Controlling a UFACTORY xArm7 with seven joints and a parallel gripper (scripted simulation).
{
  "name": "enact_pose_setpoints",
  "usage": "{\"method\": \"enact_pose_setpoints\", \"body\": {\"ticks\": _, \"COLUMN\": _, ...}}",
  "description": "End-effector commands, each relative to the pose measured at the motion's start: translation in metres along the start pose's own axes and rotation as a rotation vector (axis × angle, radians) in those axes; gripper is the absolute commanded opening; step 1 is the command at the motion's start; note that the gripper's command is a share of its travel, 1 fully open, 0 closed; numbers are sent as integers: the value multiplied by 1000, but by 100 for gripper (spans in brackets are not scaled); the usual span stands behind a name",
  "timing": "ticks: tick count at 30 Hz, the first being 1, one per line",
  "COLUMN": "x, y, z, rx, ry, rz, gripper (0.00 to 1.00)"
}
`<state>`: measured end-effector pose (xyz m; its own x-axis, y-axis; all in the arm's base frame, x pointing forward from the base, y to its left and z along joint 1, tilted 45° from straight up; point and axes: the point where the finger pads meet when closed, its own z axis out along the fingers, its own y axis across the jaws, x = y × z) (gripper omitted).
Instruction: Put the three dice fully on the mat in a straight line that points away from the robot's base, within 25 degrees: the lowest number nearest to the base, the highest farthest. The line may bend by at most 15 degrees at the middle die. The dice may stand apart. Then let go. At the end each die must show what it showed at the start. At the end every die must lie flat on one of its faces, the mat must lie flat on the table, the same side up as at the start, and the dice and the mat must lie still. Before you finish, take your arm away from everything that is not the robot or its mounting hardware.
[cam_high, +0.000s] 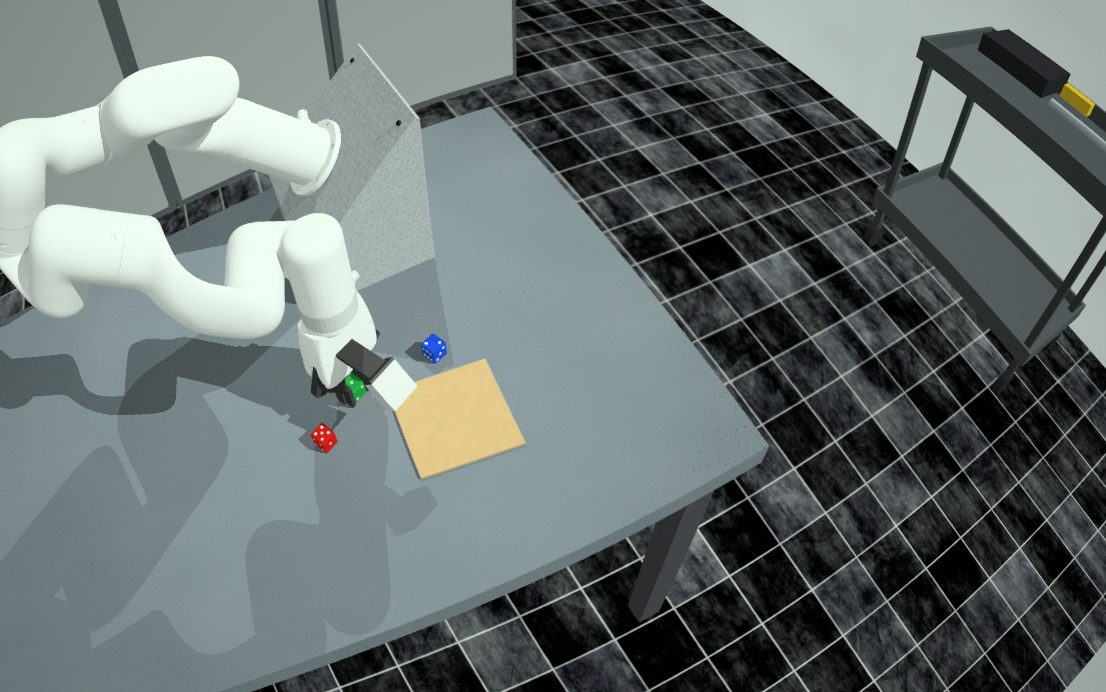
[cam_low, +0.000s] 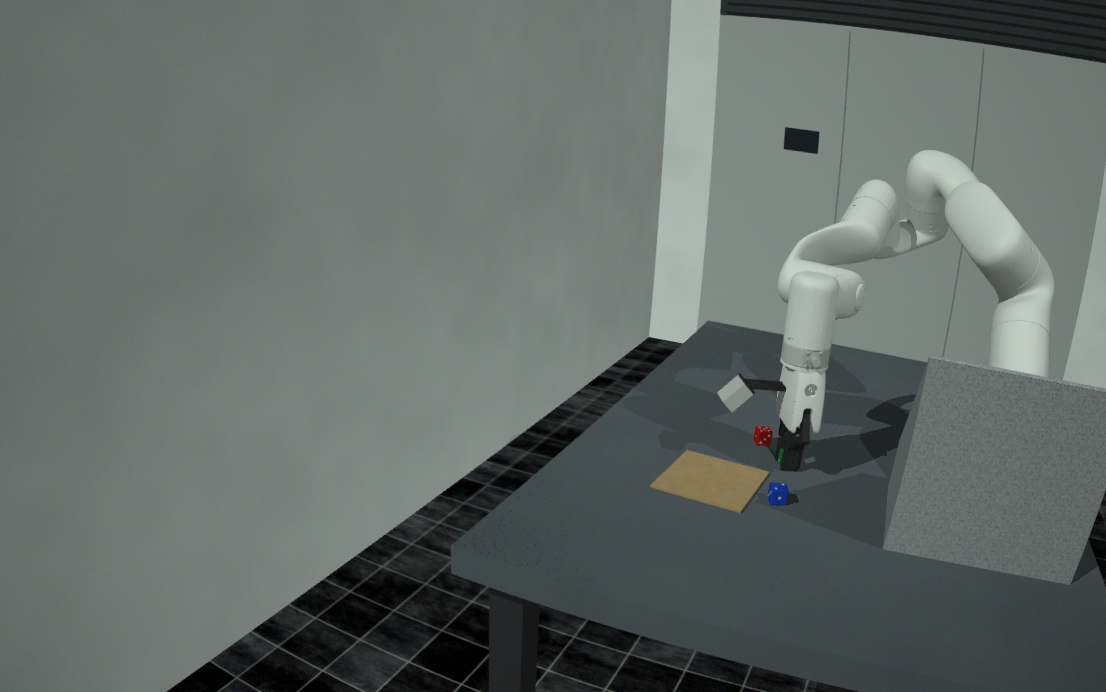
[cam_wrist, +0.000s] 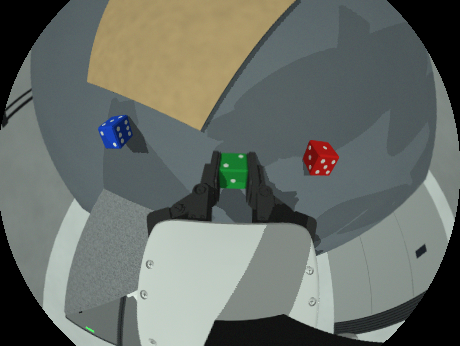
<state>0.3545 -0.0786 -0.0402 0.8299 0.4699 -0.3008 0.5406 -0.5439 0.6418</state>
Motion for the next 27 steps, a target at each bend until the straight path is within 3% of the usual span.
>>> {"method": "enact_pose_setpoints", "body": {"ticks": 1, "x": 1, "y": 0, "z": -1, "rx": -1, "ry": 4, "rz": -1, "gripper": 21}}
{"method": "enact_pose_setpoints", "body": {"ticks": 13, "x": 1, "y": 0, "z": -5, "rx": -1, "ry": 4, "rz": -1, "gripper": 21}}
{"method": "enact_pose_setpoints", "body": {"ticks": 18, "x": 1, "y": 0, "z": -31, "rx": -1, "ry": 4, "rz": -1, "gripper": 21}}
{"method": "enact_pose_setpoints", "body": {"ticks": 20, "x": 1, "y": 0, "z": -31, "rx": -1, "ry": 4, "rz": -1, "gripper": 21}}
{"method": "enact_pose_setpoints", "body": {"ticks": 27, "x": 1, "y": 0, "z": -82, "rx": -1, "ry": 4, "rz": -1, "gripper": 21}}
